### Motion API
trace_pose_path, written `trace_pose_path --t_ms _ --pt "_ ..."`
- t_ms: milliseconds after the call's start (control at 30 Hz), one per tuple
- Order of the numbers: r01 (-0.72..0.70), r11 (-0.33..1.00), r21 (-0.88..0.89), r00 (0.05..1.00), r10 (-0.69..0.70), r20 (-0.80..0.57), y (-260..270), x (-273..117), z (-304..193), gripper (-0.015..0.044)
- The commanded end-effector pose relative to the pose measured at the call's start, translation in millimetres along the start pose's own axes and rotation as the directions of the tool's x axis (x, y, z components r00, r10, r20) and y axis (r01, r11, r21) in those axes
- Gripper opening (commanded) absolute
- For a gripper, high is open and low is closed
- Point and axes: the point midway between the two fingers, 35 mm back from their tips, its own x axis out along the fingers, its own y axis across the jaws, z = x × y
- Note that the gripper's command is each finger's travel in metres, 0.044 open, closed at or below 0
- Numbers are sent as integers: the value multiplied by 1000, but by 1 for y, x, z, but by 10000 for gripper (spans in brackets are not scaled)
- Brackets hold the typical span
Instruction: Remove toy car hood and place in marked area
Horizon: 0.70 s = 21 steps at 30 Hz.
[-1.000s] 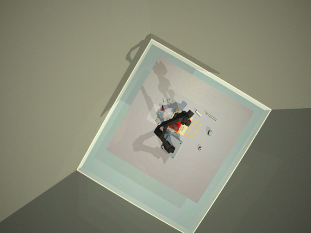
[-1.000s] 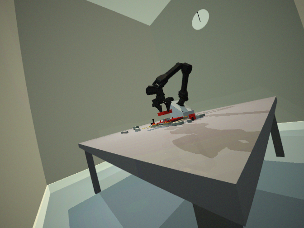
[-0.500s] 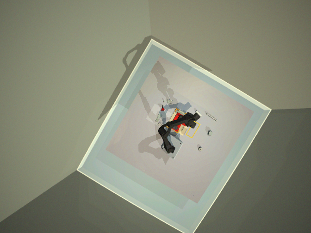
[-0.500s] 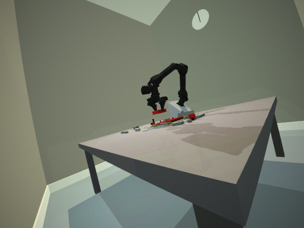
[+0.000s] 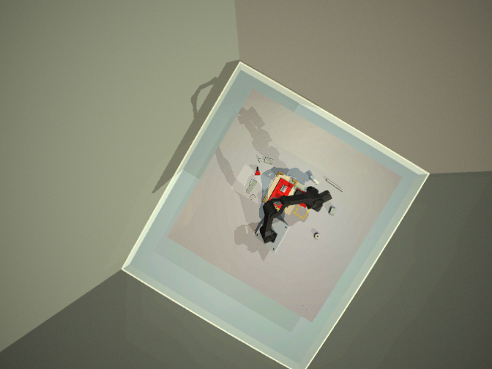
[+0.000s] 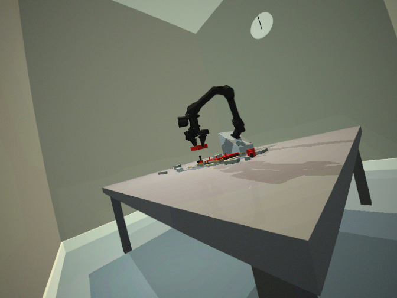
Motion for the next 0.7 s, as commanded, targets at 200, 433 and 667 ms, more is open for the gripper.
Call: trace_pose_path --t_ms 200,433,667 --pt "-7 1000 -7 1000 7 -9 -53 2 -18 0" --pt "-14 1000 -13 1000 13 -11 -70 3 -26 0" --pt "-13 1000 -13 1000 13 -11 -71 8 -25 0"
